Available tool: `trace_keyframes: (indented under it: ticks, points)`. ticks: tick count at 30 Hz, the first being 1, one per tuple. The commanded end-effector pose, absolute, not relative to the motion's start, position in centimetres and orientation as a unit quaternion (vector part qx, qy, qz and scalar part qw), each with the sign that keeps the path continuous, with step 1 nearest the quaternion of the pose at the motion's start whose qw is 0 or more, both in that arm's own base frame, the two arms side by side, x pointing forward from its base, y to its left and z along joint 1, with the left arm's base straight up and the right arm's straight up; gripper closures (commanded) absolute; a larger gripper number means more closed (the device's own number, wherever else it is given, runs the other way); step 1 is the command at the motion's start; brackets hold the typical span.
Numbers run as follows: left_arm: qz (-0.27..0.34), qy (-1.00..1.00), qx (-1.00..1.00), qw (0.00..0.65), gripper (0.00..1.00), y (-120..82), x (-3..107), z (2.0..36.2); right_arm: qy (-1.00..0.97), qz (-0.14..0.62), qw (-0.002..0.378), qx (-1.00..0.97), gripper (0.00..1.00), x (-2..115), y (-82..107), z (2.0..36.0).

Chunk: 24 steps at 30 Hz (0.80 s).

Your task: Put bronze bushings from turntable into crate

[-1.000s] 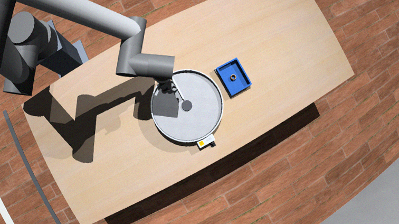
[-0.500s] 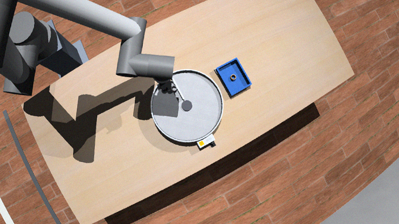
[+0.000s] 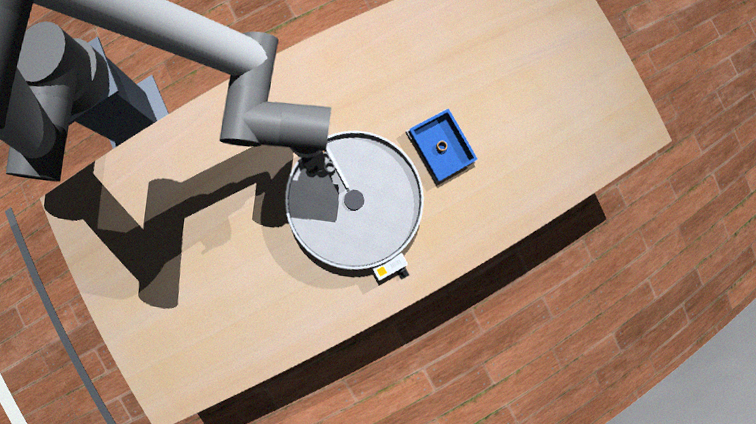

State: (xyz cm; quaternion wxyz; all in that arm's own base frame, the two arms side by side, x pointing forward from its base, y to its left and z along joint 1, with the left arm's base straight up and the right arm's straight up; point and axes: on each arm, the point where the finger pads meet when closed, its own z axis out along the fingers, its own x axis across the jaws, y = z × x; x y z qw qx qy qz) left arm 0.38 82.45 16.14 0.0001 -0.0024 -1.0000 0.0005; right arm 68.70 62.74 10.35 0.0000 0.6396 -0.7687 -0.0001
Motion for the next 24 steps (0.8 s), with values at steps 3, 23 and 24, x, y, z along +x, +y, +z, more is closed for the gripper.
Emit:
trace_keyframes:
  ticks: [3,23,24]
  points:
    - [0.000,-1.000,-0.002,0.000,0.00,82.49,0.39,16.20,-0.769,0.000,-0.001,0.640,0.61,68.74,62.79,10.44]
    - [0.000,-1.000,-0.002,0.000,0.00,82.49,0.39,16.20,-0.769,0.000,-0.001,0.640,0.61,68.74,62.79,10.07]
    - [0.000,-1.000,-0.002,0.000,0.00,82.49,0.39,16.20,-0.769,0.000,-0.001,0.640,0.61,68.74,62.79,10.07]
